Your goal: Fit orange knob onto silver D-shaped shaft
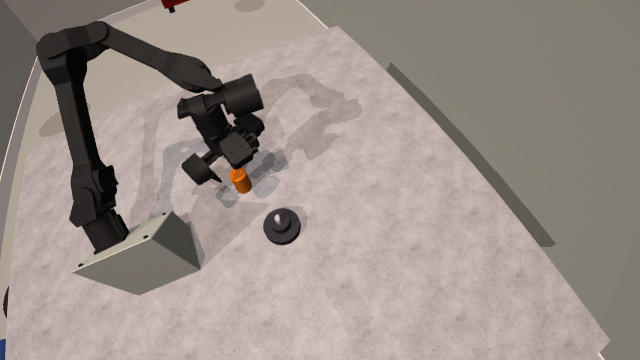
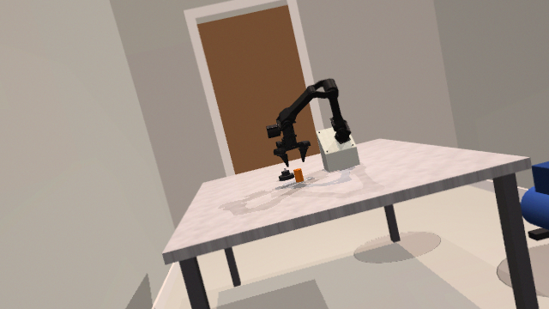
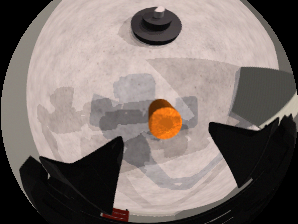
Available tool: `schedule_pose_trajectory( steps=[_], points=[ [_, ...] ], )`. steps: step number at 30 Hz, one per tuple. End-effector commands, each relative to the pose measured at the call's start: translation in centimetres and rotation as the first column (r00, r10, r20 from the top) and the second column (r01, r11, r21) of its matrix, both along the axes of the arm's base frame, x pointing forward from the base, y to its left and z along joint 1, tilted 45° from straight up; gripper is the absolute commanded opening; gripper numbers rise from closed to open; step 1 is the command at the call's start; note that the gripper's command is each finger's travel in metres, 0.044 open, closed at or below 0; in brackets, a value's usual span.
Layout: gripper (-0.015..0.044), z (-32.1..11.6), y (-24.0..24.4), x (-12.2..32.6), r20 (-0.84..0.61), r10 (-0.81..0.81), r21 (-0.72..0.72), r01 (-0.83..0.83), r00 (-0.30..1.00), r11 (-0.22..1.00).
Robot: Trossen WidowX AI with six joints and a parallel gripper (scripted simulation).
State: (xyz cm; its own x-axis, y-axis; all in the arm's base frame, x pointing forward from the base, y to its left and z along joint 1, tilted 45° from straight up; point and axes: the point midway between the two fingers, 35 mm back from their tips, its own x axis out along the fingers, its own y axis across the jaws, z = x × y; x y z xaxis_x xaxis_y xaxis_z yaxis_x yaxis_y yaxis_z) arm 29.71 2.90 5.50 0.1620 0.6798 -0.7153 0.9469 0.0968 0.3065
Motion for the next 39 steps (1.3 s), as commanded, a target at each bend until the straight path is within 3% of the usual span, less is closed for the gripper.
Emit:
schedule_pose_trajectory(
  steps=[1,39],
  points=[
    [0.044,-0.7,0.7,0.0,-0.004,0.001,0.006,-0.001,1.0,1.0],
    [0.044,-4.7,4.6,1.0,-0.004,0.001,0.007,-0.001,1.0,1.0]
  ],
)
